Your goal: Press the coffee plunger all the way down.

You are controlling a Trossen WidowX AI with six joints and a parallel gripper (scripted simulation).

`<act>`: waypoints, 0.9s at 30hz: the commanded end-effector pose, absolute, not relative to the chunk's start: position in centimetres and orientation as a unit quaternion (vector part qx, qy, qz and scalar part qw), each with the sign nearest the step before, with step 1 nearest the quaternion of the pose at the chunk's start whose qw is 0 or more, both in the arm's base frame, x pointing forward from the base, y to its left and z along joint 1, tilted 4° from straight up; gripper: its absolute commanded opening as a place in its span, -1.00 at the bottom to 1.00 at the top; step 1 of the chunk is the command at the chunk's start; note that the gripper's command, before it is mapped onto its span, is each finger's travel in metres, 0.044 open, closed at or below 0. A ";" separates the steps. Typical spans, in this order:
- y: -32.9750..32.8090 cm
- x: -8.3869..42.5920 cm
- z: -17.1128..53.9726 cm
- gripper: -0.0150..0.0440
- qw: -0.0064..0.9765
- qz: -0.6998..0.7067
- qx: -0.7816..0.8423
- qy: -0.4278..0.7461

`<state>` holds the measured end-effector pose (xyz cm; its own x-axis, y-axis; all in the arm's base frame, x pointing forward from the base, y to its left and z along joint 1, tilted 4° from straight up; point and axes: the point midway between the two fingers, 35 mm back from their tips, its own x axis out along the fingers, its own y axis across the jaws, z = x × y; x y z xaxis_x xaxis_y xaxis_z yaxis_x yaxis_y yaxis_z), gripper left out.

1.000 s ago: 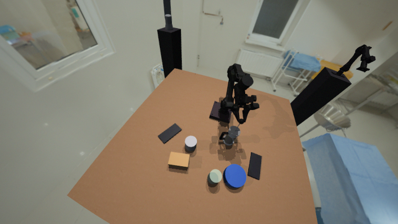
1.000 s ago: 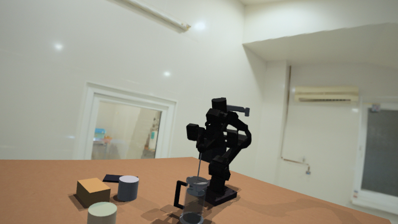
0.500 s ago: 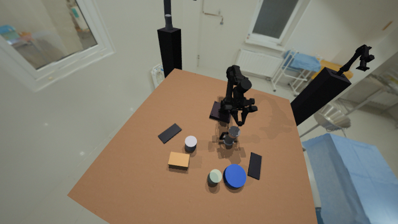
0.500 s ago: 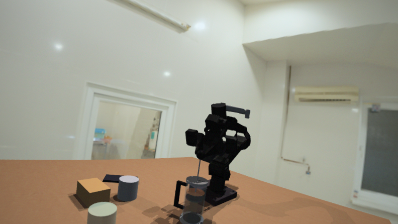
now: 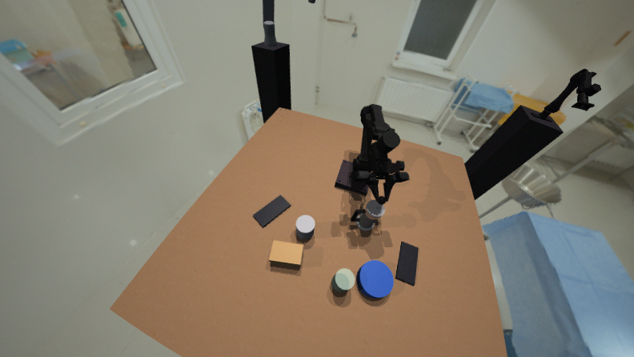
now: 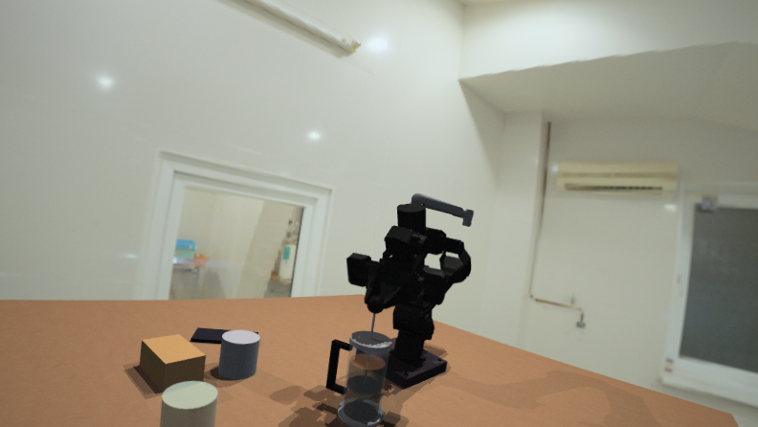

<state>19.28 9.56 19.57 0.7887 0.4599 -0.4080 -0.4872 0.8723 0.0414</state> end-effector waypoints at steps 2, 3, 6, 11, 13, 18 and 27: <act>9.6 19.3 17.3 -0.09 0.940 0.249 -0.033 0.230; 9.7 19.3 17.2 -0.09 0.940 0.249 -0.033 0.230; 9.8 19.4 16.7 -0.09 0.940 0.249 -0.033 0.230; 10.0 19.7 16.4 -0.09 0.940 0.249 -0.033 0.230; 10.0 19.7 16.5 -0.09 0.940 0.249 -0.033 0.230; 10.1 19.9 16.5 -0.09 0.940 0.249 -0.033 0.230; 10.1 20.0 16.6 -0.09 0.940 0.249 -0.033 0.230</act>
<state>20.00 10.10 17.32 0.7808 0.4556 -0.4275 -0.4865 0.8727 0.0415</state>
